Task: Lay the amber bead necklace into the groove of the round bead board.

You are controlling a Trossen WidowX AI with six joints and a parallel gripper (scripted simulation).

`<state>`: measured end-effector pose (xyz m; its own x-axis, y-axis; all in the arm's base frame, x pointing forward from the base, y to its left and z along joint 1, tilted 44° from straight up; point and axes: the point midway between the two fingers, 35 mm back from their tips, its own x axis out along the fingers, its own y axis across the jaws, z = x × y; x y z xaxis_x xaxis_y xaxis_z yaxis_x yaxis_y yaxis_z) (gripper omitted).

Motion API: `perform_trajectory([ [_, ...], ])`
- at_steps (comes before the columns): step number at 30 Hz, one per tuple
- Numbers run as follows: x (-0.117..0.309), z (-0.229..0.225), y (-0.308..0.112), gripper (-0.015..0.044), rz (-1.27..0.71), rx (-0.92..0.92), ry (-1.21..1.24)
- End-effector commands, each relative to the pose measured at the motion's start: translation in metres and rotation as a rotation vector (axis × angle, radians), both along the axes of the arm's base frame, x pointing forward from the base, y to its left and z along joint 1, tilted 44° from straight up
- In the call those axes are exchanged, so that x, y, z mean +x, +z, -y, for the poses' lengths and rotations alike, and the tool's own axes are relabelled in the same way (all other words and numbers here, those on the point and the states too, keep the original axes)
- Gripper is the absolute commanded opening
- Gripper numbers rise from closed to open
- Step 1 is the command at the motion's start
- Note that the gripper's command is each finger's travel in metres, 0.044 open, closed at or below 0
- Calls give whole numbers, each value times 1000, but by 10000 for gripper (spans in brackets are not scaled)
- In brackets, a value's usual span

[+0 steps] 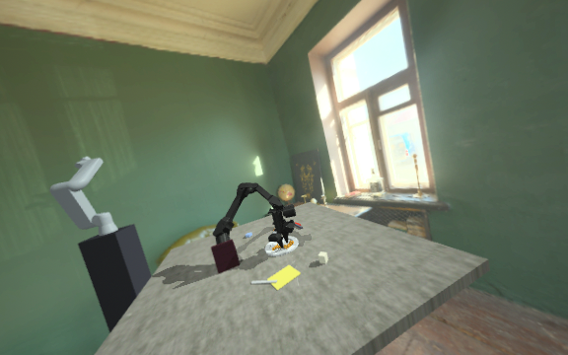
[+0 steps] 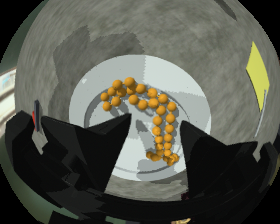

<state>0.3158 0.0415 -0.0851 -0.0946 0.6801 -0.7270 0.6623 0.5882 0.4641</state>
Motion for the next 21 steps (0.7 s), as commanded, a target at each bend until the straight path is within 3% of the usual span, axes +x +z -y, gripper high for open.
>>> perform_trajectory([
  [1,-2,-4,-5,250,-10,6,-5],
  [3,-2,-4,-5,250,-10,6,-5],
  [13,-1,-2,-2,0,-3,1,1],
  [21,-1,-2,-2,0,-3,1,1],
])
